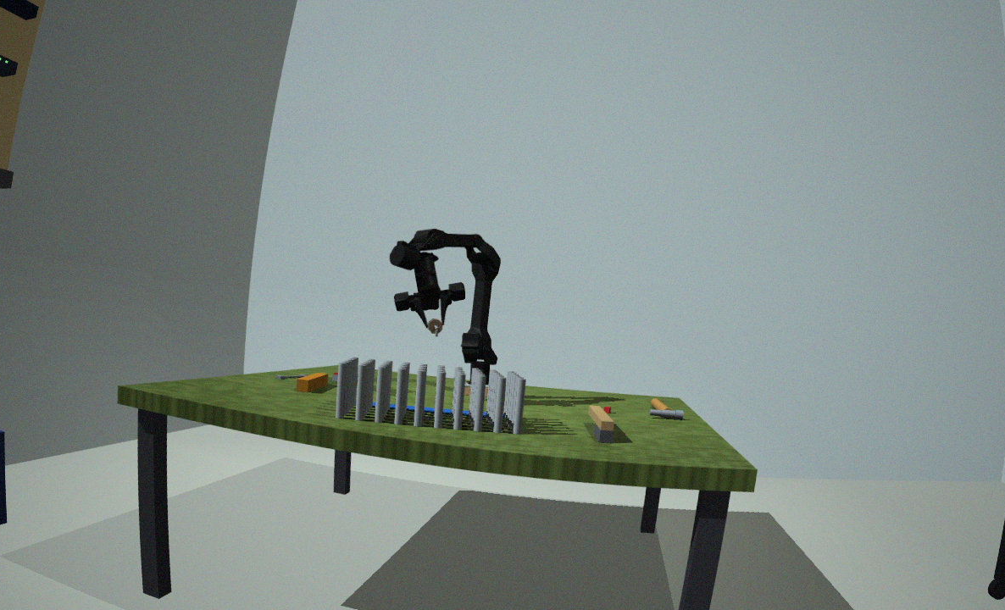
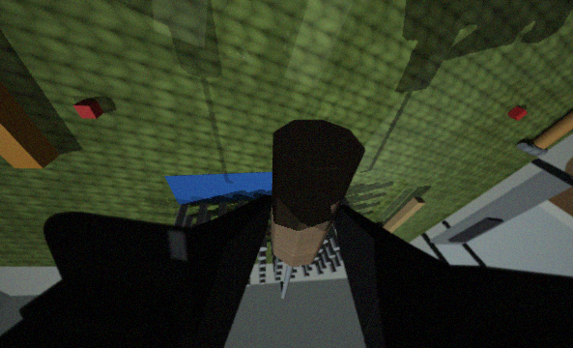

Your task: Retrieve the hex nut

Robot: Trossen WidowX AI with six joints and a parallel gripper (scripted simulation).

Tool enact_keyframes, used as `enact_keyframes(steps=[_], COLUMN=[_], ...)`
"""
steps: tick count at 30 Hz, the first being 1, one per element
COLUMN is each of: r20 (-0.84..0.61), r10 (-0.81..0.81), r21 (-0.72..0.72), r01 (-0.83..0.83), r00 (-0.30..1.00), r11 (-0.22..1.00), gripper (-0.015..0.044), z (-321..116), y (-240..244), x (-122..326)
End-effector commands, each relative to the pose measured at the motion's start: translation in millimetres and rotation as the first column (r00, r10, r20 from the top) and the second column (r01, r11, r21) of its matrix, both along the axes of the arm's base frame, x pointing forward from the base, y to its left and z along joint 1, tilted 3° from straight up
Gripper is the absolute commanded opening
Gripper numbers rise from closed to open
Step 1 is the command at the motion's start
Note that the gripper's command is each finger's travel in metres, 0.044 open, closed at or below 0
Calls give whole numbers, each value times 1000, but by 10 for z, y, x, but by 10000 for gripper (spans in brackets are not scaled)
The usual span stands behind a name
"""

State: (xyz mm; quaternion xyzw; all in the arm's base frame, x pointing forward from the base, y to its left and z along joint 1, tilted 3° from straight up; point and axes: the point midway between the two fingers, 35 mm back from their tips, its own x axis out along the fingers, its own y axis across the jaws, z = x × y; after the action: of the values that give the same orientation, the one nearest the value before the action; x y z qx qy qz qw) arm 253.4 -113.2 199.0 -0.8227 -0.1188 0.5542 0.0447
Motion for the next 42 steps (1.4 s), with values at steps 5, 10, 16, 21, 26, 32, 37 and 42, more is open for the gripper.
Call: enact_keyframes(steps=[5, 10, 16, 21, 26, 32, 37, 42], r20=[5, 6, 8, 9, 10, 12, 13, 14], r10=[-26, -27, -26, -24, -23, -22, -22, -22], r21=[16, 14, 12, 10, 8, 5, 4, 3], r01=[26, 26, 26, 24, 23, 22, 22, 22], r00=[1000, 1000, 1000, 1000, 1000, 1000, 1000, 1000], r11=[1000, 1000, 1000, 1000, 1000, 1000, 1000, 1000], gripper=[0, 0, 0, 0, 0, 0, 0, 0], z=[-59, -303, -619, -879, -1134, -1408, -1551, -1542], y=[-12, -64, -105, -117, -112, -89, -70, -72], x=[12, 59, 88, 88, 66, 17, -20, -8])
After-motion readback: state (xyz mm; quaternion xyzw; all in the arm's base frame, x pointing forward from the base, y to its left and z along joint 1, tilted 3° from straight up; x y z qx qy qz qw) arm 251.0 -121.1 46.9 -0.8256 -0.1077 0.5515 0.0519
